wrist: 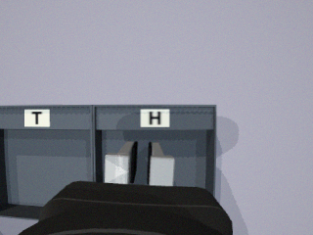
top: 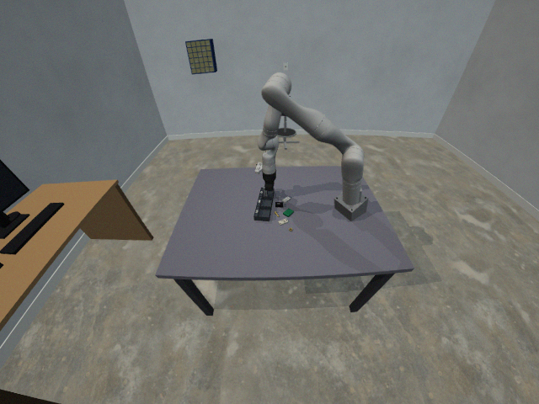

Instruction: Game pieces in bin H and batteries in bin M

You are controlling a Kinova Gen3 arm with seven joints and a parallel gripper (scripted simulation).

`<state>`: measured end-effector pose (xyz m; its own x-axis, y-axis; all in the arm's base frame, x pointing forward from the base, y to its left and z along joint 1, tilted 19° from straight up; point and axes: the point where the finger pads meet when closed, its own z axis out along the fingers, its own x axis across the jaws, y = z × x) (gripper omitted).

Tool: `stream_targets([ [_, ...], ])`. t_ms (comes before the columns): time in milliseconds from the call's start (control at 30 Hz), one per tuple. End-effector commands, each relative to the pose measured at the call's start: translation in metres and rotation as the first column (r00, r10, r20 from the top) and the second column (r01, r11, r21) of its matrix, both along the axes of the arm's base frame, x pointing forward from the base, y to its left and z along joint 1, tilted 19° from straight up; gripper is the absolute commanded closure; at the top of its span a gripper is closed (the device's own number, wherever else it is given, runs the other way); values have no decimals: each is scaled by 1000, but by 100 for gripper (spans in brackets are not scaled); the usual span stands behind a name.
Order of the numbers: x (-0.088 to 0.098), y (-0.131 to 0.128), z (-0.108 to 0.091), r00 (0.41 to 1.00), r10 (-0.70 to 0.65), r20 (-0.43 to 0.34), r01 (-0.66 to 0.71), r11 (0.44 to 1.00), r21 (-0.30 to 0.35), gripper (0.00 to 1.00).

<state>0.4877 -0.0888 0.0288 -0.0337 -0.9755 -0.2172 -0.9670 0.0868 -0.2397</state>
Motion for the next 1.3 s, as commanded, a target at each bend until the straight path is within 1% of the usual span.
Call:
stream_targets([
  [0, 0, 0, 1, 1000, -1, 2, 1, 1000, -1, 69],
  [433, 0, -1, 3, 1000, -1, 1, 1, 1000, -1, 69],
  [1167, -7, -6, 28, 1000, -1, 2, 1, 1000, -1, 69],
  [1267, -10, -9, 40, 1000, -1, 2, 1, 1000, -1, 69],
])
